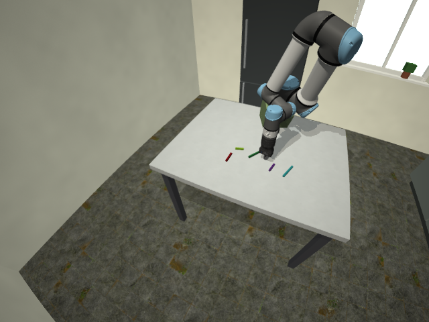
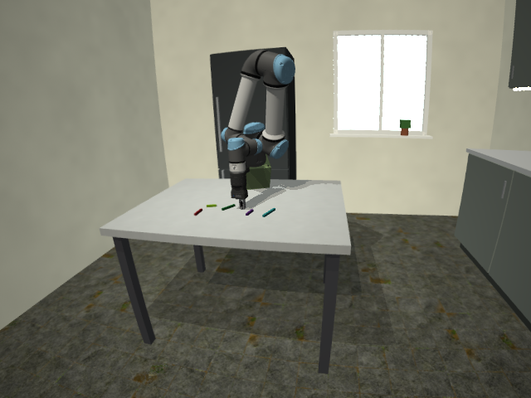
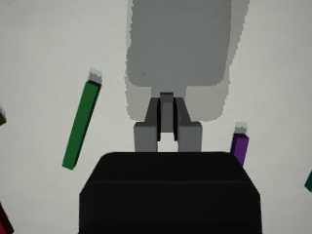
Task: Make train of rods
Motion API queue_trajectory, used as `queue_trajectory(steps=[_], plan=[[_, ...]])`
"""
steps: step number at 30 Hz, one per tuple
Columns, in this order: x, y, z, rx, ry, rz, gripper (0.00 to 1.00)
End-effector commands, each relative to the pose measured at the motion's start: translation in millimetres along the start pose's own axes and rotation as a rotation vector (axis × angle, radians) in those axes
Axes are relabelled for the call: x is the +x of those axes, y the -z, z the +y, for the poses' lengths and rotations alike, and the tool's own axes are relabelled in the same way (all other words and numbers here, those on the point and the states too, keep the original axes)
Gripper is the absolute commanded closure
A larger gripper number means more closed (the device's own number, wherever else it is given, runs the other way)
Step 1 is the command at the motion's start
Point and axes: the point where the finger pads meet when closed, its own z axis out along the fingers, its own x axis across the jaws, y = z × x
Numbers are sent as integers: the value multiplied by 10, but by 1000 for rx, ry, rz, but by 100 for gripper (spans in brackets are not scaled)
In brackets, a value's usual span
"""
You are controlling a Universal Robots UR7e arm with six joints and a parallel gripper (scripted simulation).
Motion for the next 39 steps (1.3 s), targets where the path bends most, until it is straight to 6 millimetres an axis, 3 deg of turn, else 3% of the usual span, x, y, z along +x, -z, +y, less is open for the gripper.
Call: queue_trajectory(steps=[1,19,20,24,25,27,28,33,34,39], plan=[[0,2,3,-1,0,0,76],[0,2,3,-1,0,0,76],[0,2,3,-1,0,0,70],[0,2,3,-1,0,0,70],[0,2,3,-1,0,0,64],[0,2,3,-1,0,0,64],[0,2,3,-1,0,0,58],[0,2,3,-1,0,0,52],[0,2,3,-1,0,0,46],[0,2,3,-1,0,0,46]])
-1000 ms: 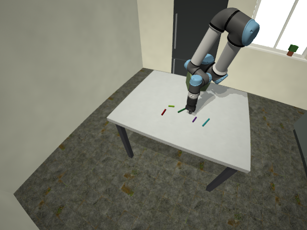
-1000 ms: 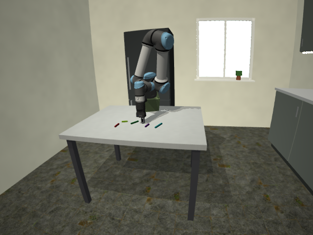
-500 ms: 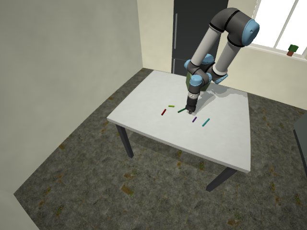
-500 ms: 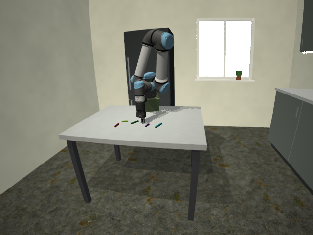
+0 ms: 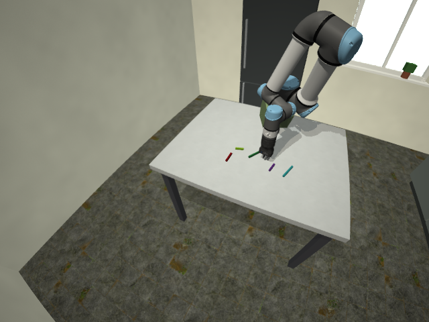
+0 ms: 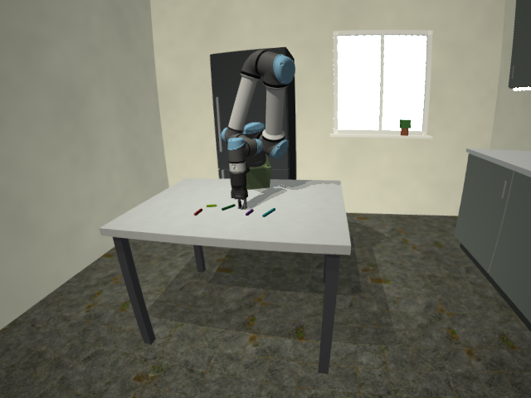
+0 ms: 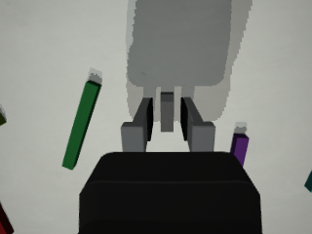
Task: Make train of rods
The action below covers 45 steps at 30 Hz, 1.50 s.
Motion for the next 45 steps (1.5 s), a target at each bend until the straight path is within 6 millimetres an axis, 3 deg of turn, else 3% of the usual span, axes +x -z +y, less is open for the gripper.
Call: queue_trajectory(steps=[1,21,45], plan=[[0,2,3,-1,0,0,46],[0,67,3,-1,0,0,46],[0,548,3,-1,0,0,46]])
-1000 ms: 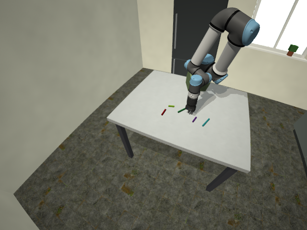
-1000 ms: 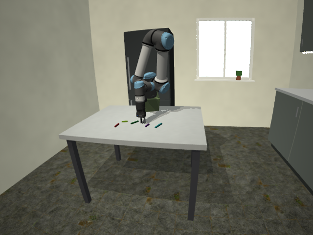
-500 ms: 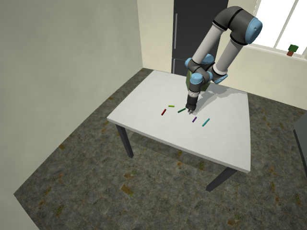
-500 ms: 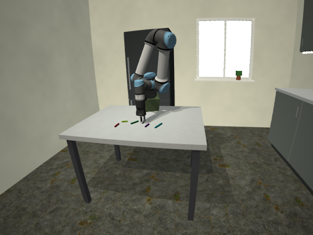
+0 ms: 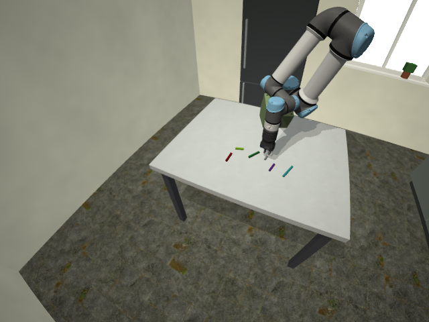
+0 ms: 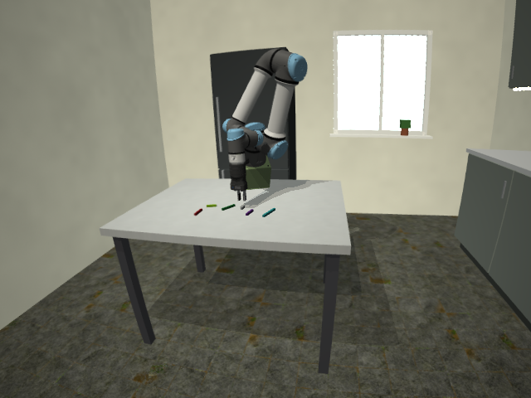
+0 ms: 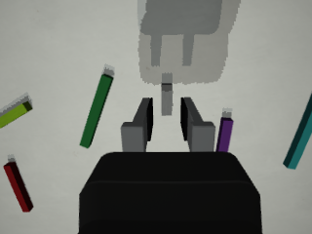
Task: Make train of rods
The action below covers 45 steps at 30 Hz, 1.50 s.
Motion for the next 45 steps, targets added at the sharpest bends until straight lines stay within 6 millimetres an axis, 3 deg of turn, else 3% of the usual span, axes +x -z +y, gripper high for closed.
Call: queue_trajectory(steps=[1,17,31,32,45], plan=[[-2,159,1,2,1,2,46],[-2,434,1,2,1,2,46],[-3,487,1,2,1,2,46],[-3,487,1,2,1,2,0],[-3,487,1,2,1,2,0]])
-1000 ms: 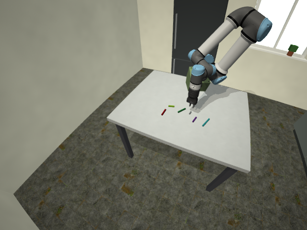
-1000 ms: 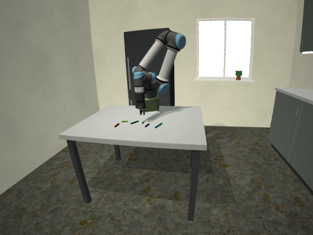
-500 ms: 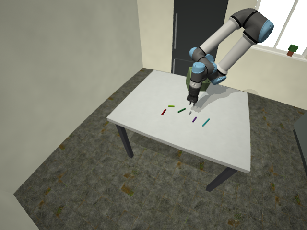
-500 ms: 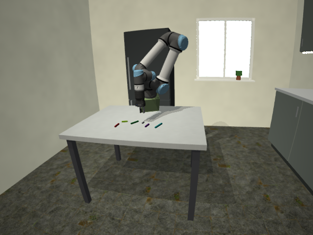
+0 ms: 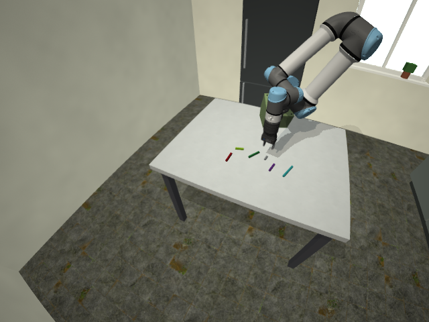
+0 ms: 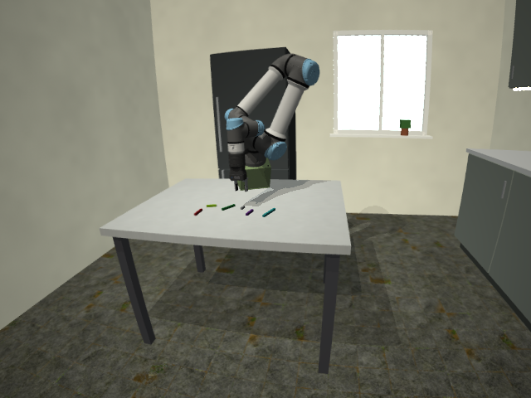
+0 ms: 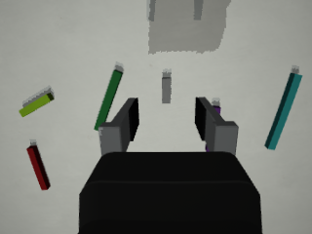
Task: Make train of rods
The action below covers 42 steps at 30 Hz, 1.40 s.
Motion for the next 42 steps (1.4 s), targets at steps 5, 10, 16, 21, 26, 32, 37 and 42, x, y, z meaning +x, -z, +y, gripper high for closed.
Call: queue_trajectory(steps=[5,10,16,21,26,32,37,42], plan=[[-1,2,3,-1,0,0,0],[-21,3,25,-1,2,0,0],[-140,7,141,0,10,-1,0],[-482,-2,428,2,32,-2,0],[-945,-47,729,2,58,-2,0],[-1349,-108,927,2,79,-1,0],[-1741,-183,1073,0,97,-1,0],[-1872,-211,1112,-1,103,0,0]])
